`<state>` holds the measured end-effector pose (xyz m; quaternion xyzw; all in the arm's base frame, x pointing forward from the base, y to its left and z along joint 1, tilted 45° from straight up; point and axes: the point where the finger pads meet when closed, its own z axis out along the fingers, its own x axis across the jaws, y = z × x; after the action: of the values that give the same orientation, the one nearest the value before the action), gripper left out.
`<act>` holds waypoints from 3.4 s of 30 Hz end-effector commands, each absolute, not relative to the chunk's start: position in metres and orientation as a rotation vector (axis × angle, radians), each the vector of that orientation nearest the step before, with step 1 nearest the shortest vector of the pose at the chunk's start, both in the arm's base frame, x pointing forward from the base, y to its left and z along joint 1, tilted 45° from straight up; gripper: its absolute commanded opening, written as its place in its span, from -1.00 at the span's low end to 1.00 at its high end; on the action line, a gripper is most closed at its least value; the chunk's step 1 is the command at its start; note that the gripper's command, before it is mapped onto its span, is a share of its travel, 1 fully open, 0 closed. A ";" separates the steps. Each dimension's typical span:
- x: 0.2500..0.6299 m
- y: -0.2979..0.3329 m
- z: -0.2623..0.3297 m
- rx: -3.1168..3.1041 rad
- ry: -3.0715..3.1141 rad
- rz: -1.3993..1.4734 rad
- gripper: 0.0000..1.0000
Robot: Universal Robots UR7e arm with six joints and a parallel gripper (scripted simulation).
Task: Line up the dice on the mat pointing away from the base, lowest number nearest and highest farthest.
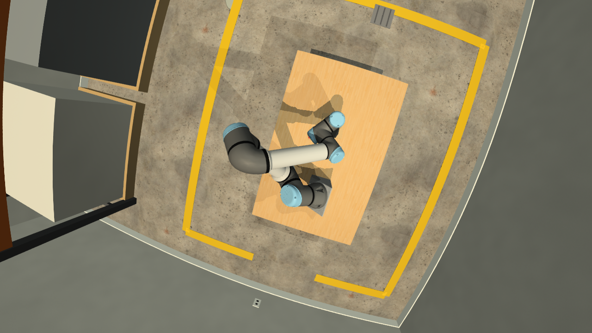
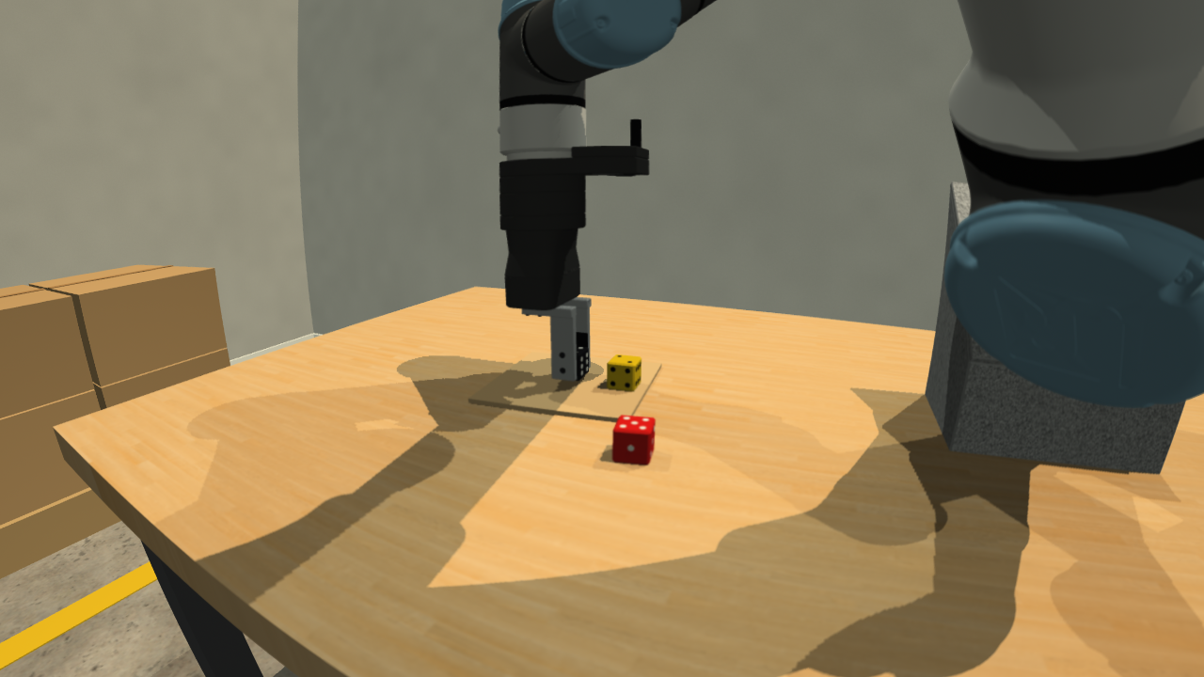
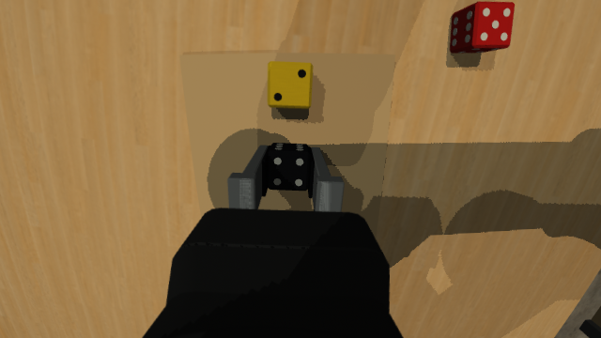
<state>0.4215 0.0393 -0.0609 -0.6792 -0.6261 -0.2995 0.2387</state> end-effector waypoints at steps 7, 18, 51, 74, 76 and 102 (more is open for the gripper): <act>0.420 0.040 -0.063 -1.860 -1.711 -0.819 -0.02; 0.421 0.043 -0.065 -1.858 -1.712 -0.819 -0.02; 0.421 0.043 -0.065 -1.860 -1.712 -0.820 -0.02; 0.421 0.043 -0.065 -1.860 -1.712 -0.820 0.57; 0.421 0.043 -0.065 -1.860 -1.712 -0.820 0.57; 0.416 -0.003 -0.021 -1.864 -1.717 -0.822 0.57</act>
<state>0.4187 0.0188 -0.0414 -0.6800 -0.6258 -0.3000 0.2369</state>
